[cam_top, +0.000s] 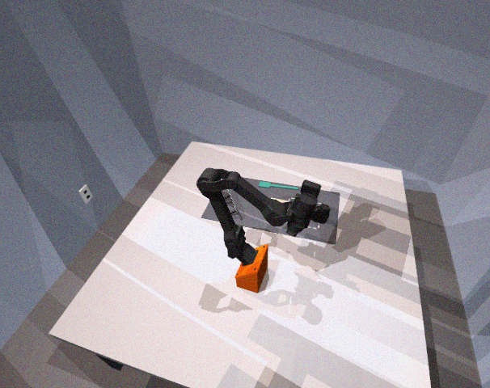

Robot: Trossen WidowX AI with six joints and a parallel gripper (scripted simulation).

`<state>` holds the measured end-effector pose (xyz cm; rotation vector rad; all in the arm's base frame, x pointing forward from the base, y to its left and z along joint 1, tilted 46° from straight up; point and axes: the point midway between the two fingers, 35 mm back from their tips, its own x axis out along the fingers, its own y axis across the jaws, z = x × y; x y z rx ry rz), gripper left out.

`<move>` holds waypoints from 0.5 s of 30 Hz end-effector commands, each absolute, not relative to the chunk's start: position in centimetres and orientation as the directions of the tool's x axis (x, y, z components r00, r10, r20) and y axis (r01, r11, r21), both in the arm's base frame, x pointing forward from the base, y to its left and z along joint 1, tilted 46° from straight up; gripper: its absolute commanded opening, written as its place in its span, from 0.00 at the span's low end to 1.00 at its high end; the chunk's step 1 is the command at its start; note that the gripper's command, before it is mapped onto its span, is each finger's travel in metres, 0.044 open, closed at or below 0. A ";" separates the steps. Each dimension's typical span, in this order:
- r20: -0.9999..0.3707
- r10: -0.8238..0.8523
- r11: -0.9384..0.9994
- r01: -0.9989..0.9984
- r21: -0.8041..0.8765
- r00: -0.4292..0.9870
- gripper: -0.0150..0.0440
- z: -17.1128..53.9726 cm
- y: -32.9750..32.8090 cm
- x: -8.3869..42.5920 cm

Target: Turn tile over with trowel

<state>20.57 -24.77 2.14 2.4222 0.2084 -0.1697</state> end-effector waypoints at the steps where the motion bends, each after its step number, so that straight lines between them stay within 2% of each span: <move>1: -0.196 0.138 -0.655 0.238 0.717 0.971 0.42 2.6 -24.4 21.7; 15: -0.285 0.204 -0.463 0.349 0.814 0.936 0.42 2.8 -23.0 24.9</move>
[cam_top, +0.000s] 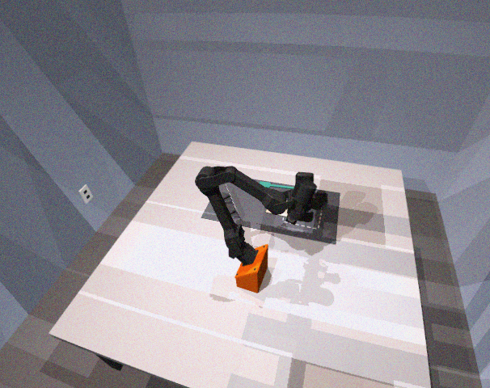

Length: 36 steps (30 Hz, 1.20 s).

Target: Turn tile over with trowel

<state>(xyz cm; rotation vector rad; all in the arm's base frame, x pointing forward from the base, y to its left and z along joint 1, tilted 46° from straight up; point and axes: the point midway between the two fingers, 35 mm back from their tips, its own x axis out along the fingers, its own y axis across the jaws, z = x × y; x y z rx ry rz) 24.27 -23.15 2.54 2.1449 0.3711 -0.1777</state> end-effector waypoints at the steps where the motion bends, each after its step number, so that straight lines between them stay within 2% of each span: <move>1: -0.295 0.203 -0.441 0.356 0.824 0.934 0.42 2.8 -23.1 25.0; 6: -0.313 0.216 -0.366 0.374 0.852 0.925 0.42 2.8 -22.7 25.5; 19: -0.364 0.324 0.001 0.384 0.923 0.873 0.42 3.8 -19.8 28.1; 36: -0.429 0.456 0.453 0.212 0.866 0.779 0.42 5.2 -15.2 30.7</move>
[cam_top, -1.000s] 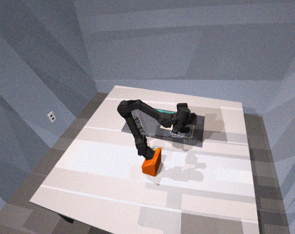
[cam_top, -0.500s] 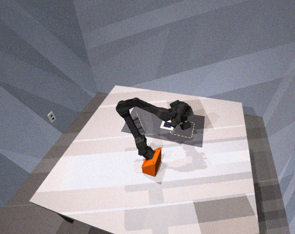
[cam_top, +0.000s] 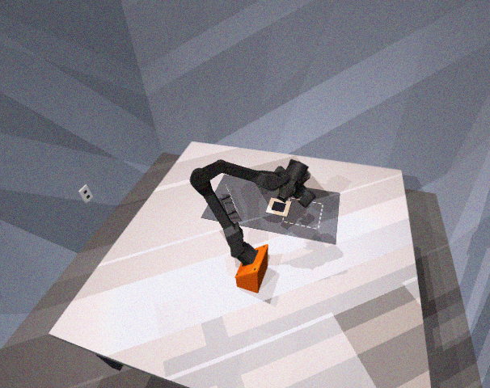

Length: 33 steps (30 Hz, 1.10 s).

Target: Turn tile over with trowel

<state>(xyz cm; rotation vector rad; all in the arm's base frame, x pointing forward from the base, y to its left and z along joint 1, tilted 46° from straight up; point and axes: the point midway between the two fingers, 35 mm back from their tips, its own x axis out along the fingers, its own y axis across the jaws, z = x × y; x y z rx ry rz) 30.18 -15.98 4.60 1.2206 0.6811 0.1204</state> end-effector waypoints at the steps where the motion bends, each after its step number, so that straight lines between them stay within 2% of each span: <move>1: -0.433 0.464 0.476 0.195 0.858 0.773 0.42 5.3 -14.9 30.8; 18: -0.497 0.577 0.744 -0.167 0.646 0.648 0.42 7.0 -9.6 32.2; 33: -0.551 0.656 0.748 -0.541 0.383 0.516 0.42 8.7 -4.7 32.3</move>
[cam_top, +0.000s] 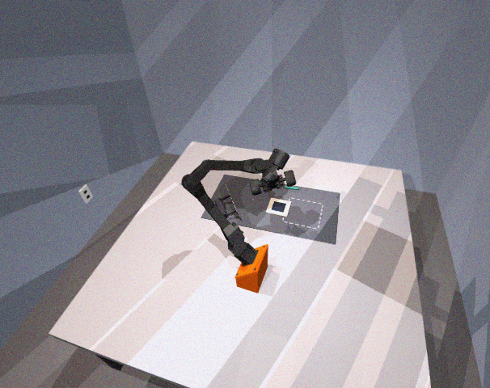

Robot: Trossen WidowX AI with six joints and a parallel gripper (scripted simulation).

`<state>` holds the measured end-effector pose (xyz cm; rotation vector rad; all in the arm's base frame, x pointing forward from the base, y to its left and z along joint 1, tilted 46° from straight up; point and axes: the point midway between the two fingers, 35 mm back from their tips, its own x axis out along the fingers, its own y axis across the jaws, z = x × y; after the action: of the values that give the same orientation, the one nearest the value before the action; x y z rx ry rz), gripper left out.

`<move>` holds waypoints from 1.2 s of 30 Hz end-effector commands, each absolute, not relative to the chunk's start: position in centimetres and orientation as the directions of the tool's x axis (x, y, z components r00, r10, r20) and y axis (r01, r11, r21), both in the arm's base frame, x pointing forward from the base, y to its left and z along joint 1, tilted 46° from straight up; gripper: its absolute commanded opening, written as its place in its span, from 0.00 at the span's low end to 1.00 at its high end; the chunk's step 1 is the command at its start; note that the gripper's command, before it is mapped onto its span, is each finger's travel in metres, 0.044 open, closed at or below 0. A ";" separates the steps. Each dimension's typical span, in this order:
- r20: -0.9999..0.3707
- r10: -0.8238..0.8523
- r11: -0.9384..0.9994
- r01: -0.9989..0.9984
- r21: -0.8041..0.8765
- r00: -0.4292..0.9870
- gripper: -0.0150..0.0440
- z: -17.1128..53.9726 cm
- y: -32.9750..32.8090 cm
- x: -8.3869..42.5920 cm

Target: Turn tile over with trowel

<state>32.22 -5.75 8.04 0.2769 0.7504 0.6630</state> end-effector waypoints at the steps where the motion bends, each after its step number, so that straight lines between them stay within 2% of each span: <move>1: -0.555 0.660 0.740 -0.565 0.364 0.507 0.42 8.9 -4.4 32.2; 10: -0.585 0.694 0.620 -0.761 0.191 0.419 0.42 10.0 -1.5 31.7; 20: -0.617 0.721 0.403 -0.915 0.002 0.316 0.42 11.3 1.6 30.6; 36: -0.664 0.734 -0.055 -0.962 -0.269 0.144 0.42 13.6 6.2 27.9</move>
<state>28.49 5.31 12.79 -0.7014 0.4249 1.3691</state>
